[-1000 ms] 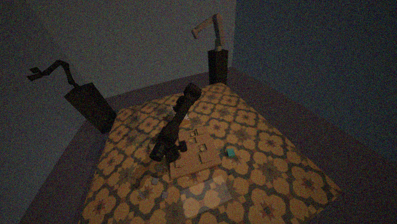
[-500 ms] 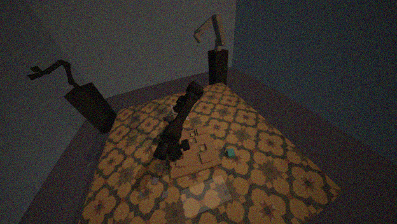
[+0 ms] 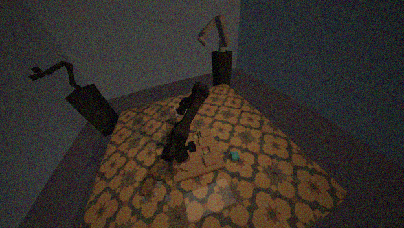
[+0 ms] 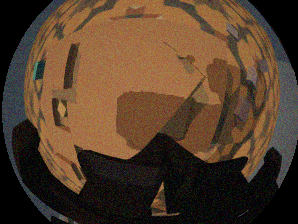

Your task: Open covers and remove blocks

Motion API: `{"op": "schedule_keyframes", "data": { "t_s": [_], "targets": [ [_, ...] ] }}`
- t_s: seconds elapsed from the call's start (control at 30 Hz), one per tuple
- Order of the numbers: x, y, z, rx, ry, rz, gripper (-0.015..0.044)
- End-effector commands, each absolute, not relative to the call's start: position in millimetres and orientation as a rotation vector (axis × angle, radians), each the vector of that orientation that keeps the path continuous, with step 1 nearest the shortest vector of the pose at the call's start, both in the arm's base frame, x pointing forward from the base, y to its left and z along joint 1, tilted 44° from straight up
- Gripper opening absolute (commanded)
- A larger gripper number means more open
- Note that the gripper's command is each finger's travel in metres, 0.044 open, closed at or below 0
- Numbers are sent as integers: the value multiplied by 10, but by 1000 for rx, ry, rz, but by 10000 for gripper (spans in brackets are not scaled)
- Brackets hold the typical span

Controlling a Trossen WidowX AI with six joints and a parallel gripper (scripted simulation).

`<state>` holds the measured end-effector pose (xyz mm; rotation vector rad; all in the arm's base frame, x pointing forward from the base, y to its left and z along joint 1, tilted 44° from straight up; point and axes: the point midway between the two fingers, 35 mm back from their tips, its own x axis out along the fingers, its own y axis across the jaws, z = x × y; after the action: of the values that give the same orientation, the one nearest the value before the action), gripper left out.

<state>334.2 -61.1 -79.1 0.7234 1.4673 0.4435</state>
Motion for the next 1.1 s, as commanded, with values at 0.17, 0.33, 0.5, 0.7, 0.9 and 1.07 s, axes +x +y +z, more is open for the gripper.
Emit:
{"op": "schedule_keyframes", "data": {
  "t_s": [0.17,0.33,0.5,0.7,0.9,1.07],
  "targets": [
    [3349,-526,-741,733,1472,446,0],
    [3373,-481,-697,733,1472,447,0],
    [3396,-436,-654,733,1472,447,0],
    [3422,-413,-629,734,1472,447,0],
    [3469,-368,-582,734,1472,448,0],
    [3507,-330,-543,734,1471,448,0]
  ]
}}
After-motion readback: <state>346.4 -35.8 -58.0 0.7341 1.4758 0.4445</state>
